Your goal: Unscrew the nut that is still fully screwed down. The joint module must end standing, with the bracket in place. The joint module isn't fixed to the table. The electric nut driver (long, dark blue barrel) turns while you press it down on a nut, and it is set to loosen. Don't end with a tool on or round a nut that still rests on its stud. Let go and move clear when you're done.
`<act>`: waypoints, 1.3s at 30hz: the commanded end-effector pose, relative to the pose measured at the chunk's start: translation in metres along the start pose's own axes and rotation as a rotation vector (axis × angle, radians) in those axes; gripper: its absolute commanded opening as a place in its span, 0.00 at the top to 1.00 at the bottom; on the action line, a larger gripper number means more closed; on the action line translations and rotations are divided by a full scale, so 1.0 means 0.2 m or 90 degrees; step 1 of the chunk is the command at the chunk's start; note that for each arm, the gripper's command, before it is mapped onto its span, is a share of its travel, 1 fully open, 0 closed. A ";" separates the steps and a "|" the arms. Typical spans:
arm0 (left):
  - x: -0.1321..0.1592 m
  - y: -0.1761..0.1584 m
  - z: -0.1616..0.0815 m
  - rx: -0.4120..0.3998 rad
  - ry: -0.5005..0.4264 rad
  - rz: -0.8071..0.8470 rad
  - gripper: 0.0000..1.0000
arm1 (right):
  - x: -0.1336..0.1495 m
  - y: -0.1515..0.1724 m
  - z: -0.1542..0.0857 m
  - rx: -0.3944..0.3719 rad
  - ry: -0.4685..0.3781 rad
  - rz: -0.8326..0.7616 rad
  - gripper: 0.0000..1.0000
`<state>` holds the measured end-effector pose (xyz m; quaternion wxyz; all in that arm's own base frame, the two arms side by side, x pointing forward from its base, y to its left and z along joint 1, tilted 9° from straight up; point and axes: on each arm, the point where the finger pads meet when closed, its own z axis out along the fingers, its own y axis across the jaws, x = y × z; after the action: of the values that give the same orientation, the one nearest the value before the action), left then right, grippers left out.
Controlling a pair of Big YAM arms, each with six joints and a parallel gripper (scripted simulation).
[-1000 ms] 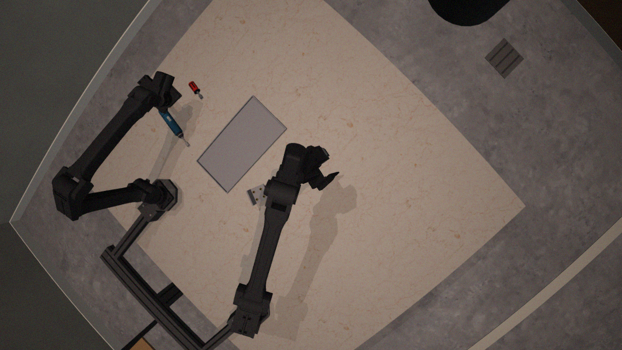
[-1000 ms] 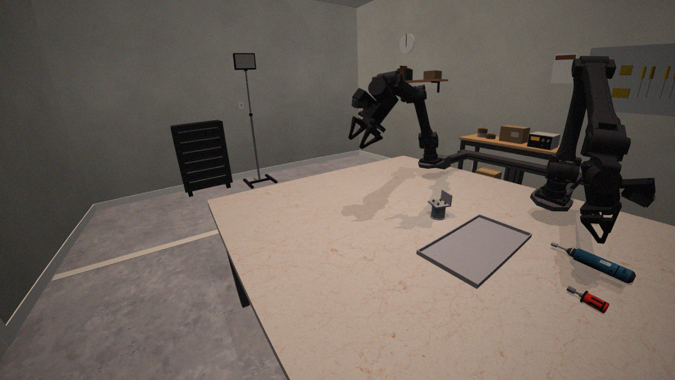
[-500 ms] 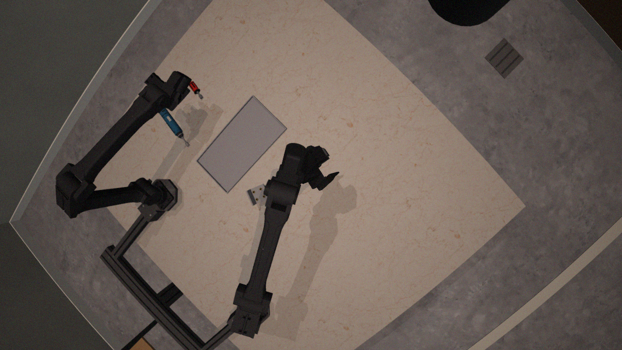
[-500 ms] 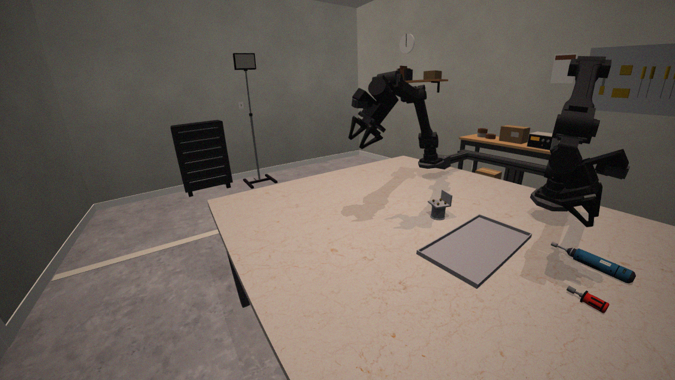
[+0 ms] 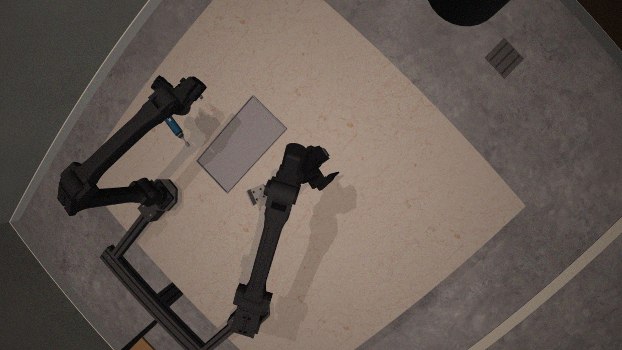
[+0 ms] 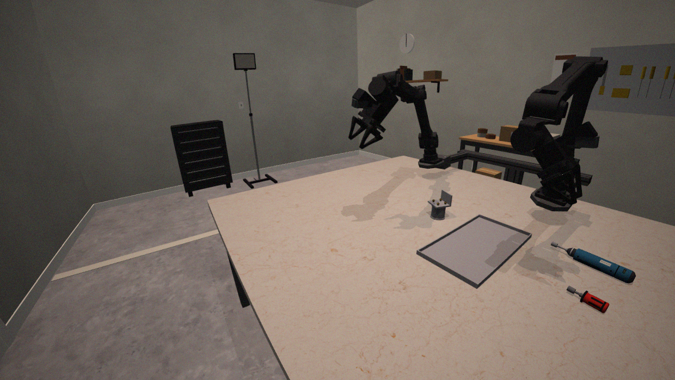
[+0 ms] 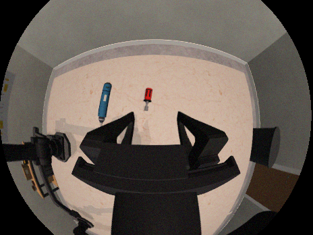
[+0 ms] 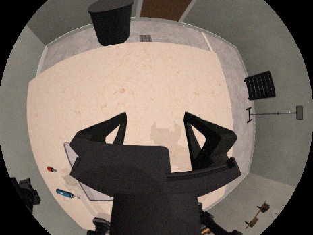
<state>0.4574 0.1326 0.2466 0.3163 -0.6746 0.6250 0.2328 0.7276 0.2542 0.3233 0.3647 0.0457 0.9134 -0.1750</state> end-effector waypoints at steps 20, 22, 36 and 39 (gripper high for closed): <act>0.00 -0.37 -0.73 0.154 -0.119 -0.140 0.35 | -0.11 0.00 -0.14 -0.015 -0.028 0.020 0.14; -0.04 -0.37 -0.69 0.143 -0.123 -0.149 0.35 | -0.11 0.00 -0.14 -0.015 -0.028 0.020 0.14; -0.02 -0.37 -0.71 0.147 -0.119 -0.145 0.35 | -0.11 0.00 -0.14 -0.015 -0.028 0.020 0.14; -0.02 -0.37 -0.71 0.147 -0.119 -0.145 0.35 | -0.11 0.00 -0.14 -0.015 -0.028 0.020 0.14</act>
<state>0.5056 0.0376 0.3438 0.4670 -0.6665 0.5466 0.1971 0.7276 0.2542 0.3233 0.3647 0.0457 0.9134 -0.1750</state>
